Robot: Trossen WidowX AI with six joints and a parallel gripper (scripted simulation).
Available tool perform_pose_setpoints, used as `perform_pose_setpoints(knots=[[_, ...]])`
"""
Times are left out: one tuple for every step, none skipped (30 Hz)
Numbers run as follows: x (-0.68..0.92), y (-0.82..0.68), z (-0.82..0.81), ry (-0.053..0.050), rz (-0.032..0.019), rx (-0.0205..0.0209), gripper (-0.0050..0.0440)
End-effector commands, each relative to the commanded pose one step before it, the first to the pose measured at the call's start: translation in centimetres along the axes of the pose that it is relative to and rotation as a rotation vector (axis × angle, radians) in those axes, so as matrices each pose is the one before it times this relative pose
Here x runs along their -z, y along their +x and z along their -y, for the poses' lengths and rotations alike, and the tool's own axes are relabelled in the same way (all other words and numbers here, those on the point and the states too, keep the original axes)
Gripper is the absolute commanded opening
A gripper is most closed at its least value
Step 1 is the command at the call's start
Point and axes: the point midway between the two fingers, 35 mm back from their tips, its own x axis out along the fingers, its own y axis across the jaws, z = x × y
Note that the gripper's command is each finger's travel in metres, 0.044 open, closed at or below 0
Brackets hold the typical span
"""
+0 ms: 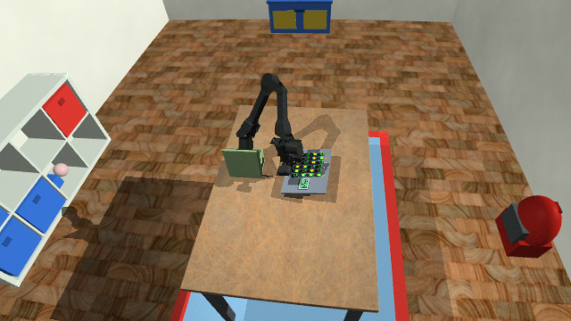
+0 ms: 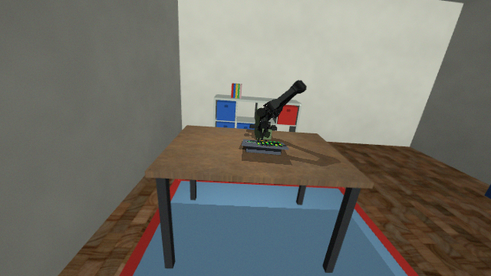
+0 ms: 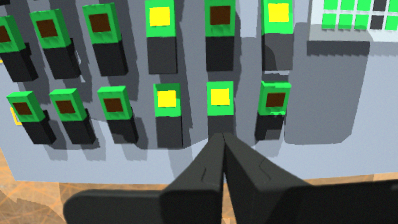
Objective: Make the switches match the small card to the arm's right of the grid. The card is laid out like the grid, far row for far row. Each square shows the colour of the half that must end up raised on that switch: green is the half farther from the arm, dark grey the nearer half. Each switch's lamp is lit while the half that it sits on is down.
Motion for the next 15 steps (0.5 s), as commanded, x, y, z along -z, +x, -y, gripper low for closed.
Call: perform_pose_setpoints(knots=[[0.089, 0.303, -0.089, -0.0031, -0.00652, -0.00348, -0.005], [-0.006, 0.012, 0.002, 0.0, 0.00008, 0.0001, -0.005], [-0.004, 0.012, 0.001, -0.0001, 0.00006, 0.00009, -0.005], [-0.004, 0.013, 0.002, -0.0001, 0.00005, 0.00011, -0.005], [-0.005, 0.012, 0.002, -0.0001, 0.00007, 0.00012, -0.005], [-0.005, 0.012, 0.002, -0.0001, 0.00008, 0.0001, -0.005], [-0.008, 0.012, 0.003, -0.0001, 0.0001, 0.00019, -0.005], [-0.008, 0.012, 0.003, -0.0002, 0.0001, 0.00018, -0.005], [-0.005, 0.012, 0.0, -0.0001, 0.00009, 0.0, -0.005], [-0.003, 0.013, -0.001, -0.0001, 0.00007, -0.00004, -0.005], [-0.001, 0.013, -0.001, 0.0, 0.00004, -0.00005, -0.005], [0.004, 0.014, -0.001, 0.0, -0.00005, -0.00008, -0.005], [0.009, 0.015, -0.002, 0.0001, -0.00012, -0.0001, -0.005], [0.0, 0.0, 0.0, 0.0, 0.0, 0.0, -0.005], [0.0, 0.0, 0.0, 0.0, 0.0, 0.0, -0.005]])
